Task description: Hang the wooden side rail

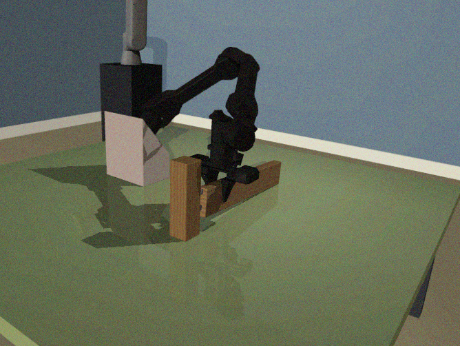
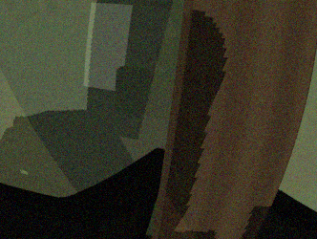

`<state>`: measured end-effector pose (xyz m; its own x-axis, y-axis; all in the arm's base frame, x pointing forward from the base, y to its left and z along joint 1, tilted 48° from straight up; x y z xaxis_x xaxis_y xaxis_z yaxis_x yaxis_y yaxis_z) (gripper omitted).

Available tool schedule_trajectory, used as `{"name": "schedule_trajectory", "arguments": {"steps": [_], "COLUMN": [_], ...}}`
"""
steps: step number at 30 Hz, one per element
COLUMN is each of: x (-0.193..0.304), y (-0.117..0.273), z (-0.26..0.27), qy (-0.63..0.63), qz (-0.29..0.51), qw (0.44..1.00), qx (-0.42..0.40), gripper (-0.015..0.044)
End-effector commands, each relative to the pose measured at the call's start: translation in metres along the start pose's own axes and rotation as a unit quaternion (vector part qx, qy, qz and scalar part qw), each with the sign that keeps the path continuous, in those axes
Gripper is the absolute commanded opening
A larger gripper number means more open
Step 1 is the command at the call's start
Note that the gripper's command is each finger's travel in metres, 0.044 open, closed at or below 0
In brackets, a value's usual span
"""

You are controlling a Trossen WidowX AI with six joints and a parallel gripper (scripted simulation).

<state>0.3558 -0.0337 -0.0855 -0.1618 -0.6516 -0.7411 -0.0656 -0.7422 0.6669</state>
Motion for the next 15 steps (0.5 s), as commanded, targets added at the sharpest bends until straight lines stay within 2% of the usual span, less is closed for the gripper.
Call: {"name": "schedule_trajectory", "arguments": {"steps": [1, 15], "x": [0.0034, 0.0051], "y": [0.0046, 0.0034], "z": [-0.0019, -0.0007], "qy": [0.0, 0.0], "qz": [0.001, 0.001], "qw": [1.0, 1.0], "qx": [0.006, 0.006], "gripper": [0.0, 0.0]}}
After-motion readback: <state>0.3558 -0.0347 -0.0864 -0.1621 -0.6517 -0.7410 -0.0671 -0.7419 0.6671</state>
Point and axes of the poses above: the point midway between the two fingers, 35 mm back from their tips, its own y axis back along the fingers, its own z axis across the jaws, x = y × z, the point moved 1 cm from there along y, back along the fingers, and after that the axes turned 11 degrees about -y, right-handed, at the moved point
